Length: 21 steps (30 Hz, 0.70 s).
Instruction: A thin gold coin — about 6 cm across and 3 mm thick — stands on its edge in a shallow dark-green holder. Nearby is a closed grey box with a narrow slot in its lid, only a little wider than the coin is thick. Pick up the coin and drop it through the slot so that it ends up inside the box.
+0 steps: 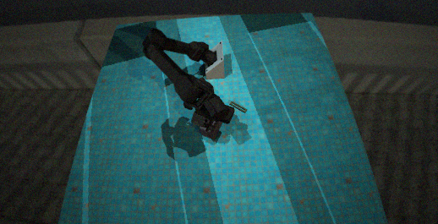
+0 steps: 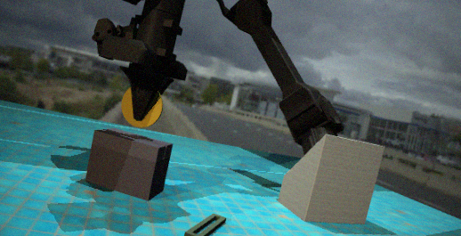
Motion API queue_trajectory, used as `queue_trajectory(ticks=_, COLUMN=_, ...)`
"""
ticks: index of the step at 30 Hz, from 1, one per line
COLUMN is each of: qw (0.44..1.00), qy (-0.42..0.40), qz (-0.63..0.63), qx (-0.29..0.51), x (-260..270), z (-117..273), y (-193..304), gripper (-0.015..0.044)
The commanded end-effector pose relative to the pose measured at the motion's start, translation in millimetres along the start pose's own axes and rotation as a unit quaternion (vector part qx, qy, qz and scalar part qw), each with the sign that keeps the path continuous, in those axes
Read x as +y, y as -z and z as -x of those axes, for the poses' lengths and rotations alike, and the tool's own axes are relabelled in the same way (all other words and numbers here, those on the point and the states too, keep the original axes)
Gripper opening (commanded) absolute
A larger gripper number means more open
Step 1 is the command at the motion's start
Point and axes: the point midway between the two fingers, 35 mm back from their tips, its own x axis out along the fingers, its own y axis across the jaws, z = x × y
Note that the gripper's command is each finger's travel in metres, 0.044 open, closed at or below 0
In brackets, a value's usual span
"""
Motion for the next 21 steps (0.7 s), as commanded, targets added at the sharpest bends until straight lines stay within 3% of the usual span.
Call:
queue_trajectory(ticks=1, qw=1.0, qy=0.002, qz=0.004, qx=0.0, x=-0.7, z=-2.7, y=1.2, gripper=0.0)
queue_trajectory(ticks=21, qw=1.0, qy=0.002, qz=0.003, qx=-0.001, x=-0.6, z=-11.0, y=0.7, gripper=0.0)
